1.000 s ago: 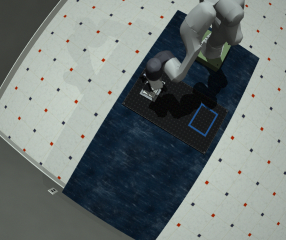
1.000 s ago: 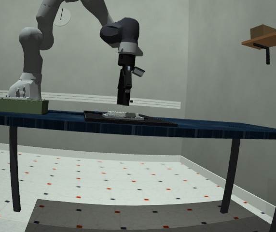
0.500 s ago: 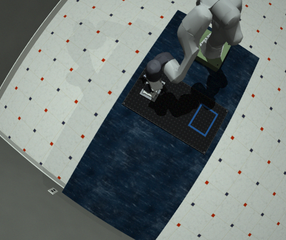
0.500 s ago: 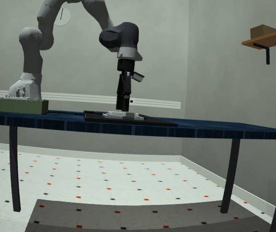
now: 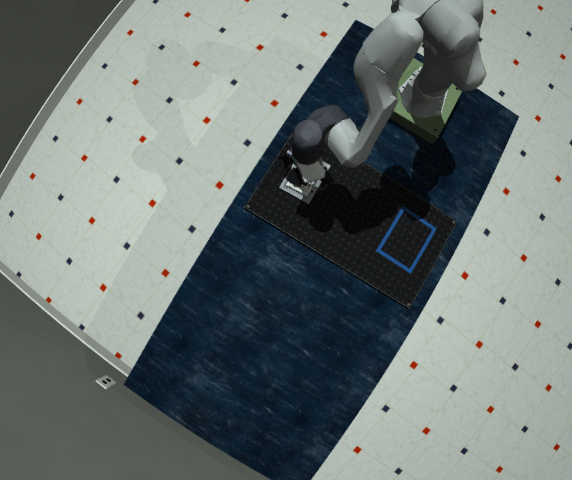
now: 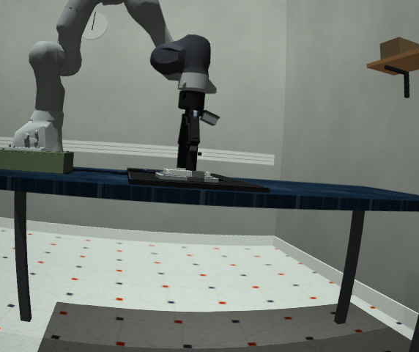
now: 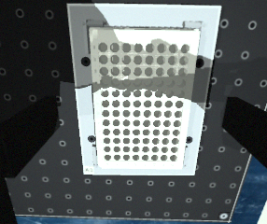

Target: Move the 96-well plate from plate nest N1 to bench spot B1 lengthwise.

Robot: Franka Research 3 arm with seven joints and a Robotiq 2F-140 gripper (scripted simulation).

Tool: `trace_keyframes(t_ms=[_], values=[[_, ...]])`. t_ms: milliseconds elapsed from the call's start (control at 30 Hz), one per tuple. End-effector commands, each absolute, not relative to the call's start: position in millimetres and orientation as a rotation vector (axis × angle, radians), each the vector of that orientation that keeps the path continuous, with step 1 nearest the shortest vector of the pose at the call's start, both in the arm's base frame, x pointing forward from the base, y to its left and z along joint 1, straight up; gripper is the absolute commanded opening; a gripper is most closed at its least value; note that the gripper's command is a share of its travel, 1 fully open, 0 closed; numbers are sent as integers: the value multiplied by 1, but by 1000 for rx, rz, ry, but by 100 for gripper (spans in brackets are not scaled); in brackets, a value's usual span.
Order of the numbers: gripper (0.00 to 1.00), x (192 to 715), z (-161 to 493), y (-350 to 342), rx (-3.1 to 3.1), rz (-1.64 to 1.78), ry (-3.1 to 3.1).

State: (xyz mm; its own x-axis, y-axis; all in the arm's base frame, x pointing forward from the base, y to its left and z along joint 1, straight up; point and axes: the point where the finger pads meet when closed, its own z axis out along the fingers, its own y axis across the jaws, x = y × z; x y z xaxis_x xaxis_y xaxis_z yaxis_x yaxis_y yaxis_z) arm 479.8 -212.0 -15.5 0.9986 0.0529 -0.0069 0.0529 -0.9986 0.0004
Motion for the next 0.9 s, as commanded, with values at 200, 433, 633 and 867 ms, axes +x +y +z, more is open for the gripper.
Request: trace_keyframes(t_ms=[200, 433, 633, 867], values=[[63, 481, -16, -212, 3138, -7, 75], [63, 481, -16, -212, 3138, -7, 75], [63, 481, -16, -212, 3138, -7, 75], [63, 481, -16, -212, 3138, -7, 75]])
